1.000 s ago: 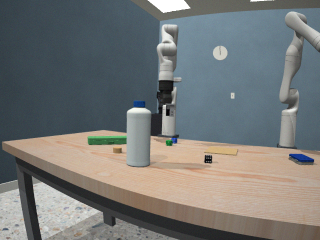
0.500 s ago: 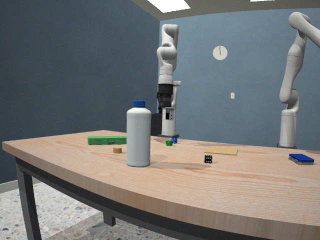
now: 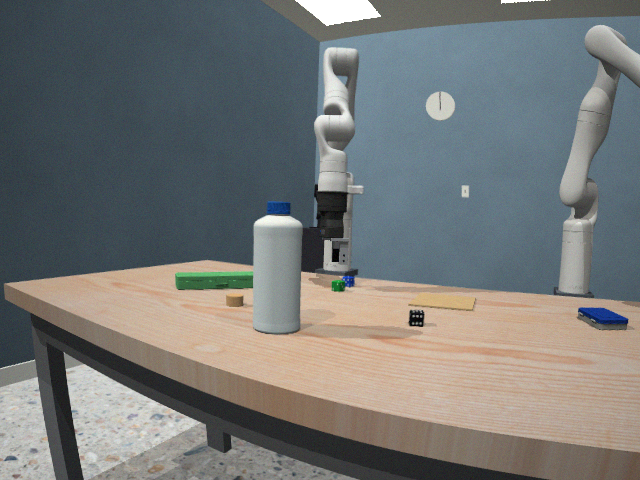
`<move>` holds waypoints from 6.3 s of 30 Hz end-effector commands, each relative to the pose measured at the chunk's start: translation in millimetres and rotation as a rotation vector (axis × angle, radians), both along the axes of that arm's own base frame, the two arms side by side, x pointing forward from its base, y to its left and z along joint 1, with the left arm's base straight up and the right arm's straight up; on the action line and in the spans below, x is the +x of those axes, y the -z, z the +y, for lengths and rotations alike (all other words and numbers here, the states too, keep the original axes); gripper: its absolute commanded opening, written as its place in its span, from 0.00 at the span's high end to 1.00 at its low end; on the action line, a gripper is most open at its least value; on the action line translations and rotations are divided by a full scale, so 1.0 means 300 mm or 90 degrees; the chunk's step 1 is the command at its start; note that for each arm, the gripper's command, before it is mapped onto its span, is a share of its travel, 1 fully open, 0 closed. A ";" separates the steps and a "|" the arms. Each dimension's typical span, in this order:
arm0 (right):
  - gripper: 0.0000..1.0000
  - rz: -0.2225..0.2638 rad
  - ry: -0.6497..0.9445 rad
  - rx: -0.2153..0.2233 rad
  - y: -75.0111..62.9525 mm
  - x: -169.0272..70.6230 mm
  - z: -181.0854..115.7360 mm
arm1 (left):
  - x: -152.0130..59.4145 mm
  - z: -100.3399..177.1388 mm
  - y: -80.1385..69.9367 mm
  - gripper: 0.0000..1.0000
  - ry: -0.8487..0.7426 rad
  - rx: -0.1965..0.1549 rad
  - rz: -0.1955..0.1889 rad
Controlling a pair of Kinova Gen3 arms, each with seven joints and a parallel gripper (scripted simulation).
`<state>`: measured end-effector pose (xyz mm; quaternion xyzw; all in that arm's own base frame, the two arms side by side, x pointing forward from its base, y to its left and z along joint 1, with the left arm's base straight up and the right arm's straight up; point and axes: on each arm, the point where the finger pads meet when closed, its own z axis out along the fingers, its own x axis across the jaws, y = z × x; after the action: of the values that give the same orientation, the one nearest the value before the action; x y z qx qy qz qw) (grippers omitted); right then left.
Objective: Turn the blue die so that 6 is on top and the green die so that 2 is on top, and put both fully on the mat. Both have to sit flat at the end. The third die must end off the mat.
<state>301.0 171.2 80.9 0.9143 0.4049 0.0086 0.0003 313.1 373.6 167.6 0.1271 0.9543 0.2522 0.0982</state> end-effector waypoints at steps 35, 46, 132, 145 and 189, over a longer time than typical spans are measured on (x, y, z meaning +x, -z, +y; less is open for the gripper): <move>0.00 0.010 -0.001 -0.004 0.088 -0.013 -0.007 | -0.449 0.194 0.028 0.00 -0.097 -0.113 0.101; 0.00 0.010 -0.001 -0.004 0.088 -0.013 -0.007 | -0.594 0.216 0.024 0.00 -0.121 -0.157 0.120; 0.00 0.010 -0.001 -0.004 0.088 0.248 0.044 | -1.089 0.171 -0.042 0.00 -0.184 -0.328 0.122; 0.00 0.010 -0.001 -0.004 0.088 0.276 0.082 | -1.089 0.171 -0.042 0.00 -0.184 -0.328 0.122; 0.00 0.010 -0.001 -0.004 0.089 0.563 0.461 | -1.089 0.171 -0.042 0.00 -0.184 -0.328 0.122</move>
<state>464.7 296.8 58.7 0.9140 0.4056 0.0050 -0.0001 -16.1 425.8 179.9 -0.0172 0.9998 0.0030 -0.0035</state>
